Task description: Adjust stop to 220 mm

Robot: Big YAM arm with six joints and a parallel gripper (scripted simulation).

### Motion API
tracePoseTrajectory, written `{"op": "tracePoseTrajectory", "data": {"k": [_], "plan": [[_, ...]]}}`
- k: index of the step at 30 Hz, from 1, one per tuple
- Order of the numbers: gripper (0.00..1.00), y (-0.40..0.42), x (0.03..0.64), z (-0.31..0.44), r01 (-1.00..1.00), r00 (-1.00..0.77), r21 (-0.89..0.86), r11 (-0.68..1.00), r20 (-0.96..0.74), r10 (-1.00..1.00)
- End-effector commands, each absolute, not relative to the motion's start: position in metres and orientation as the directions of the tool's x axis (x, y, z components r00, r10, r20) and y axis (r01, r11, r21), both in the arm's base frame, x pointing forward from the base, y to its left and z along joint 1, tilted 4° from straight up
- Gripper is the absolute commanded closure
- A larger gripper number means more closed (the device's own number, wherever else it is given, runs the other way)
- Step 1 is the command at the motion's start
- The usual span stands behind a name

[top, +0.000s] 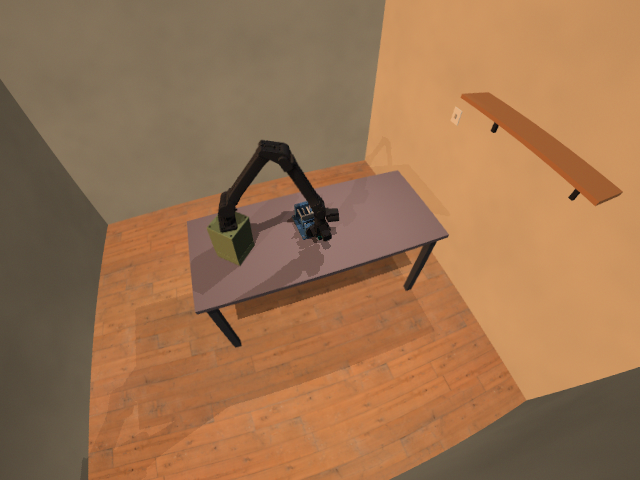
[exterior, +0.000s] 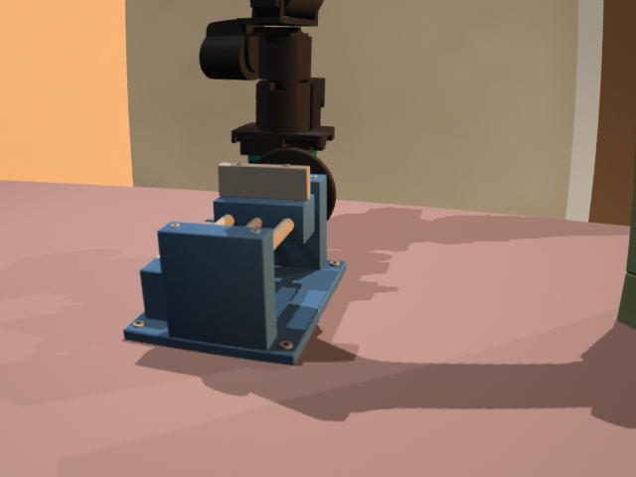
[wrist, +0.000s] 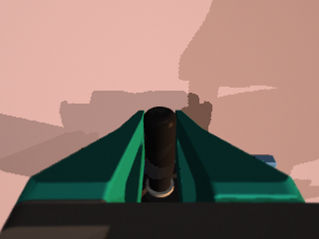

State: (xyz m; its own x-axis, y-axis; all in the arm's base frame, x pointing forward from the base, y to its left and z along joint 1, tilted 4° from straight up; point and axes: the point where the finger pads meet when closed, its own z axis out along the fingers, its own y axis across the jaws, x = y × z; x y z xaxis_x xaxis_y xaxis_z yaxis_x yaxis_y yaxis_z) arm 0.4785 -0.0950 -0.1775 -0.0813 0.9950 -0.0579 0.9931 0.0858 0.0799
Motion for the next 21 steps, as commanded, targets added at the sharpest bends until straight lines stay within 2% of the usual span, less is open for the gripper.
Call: {"op": "tracePoseTrajectory", "data": {"k": [1,21], "plan": [[0.94,-0.104,0.463,-0.198,0.995,-0.079,0.053,0.082,-0.060,0.995],[0.94,-0.105,0.449,-0.199,0.995,-0.079,0.050,0.082,-0.060,0.995]]}}
